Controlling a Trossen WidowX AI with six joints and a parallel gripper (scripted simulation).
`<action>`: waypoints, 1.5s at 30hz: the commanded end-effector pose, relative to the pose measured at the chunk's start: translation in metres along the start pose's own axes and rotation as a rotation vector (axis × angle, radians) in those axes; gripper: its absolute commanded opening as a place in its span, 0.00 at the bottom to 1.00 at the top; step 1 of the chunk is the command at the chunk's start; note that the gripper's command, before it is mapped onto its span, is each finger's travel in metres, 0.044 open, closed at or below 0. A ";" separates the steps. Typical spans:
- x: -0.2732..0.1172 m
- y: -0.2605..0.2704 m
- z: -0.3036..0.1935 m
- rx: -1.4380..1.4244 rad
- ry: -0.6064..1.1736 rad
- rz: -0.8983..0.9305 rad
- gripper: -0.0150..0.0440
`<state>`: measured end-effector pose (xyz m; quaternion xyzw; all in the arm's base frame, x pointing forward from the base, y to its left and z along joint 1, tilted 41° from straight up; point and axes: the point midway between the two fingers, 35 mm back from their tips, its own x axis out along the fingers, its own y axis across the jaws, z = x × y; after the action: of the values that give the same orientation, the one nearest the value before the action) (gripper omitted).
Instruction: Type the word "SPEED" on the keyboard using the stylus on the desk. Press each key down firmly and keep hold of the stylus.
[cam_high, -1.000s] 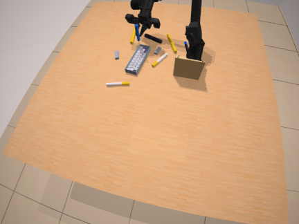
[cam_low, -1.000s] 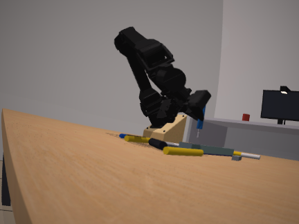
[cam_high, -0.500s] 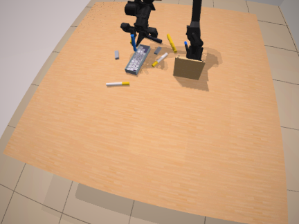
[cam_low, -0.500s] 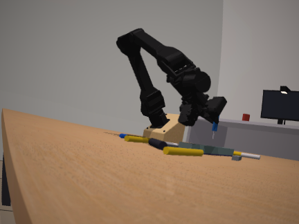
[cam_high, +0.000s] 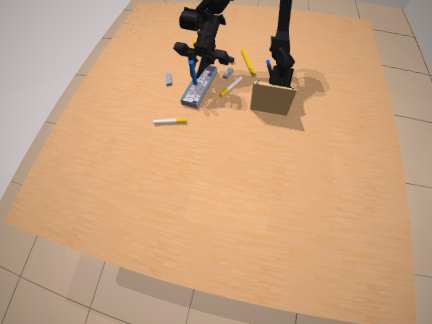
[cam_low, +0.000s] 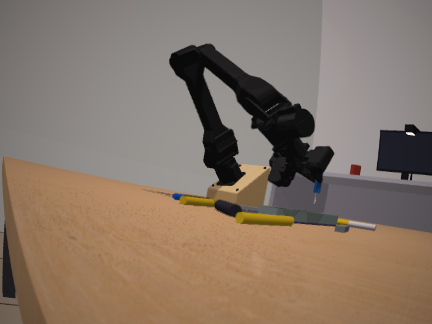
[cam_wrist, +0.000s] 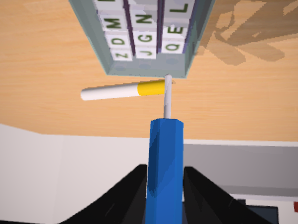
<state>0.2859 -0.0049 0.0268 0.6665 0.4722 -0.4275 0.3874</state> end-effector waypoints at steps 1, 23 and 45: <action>0.007 -0.003 0.010 0.001 -0.001 -0.006 0.25; 0.014 -0.003 0.021 0.001 -0.002 -0.006 0.39; 0.018 -0.003 0.028 0.001 -0.003 -0.006 0.39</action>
<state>0.2809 -0.0249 0.0003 0.6651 0.4721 -0.4318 0.3852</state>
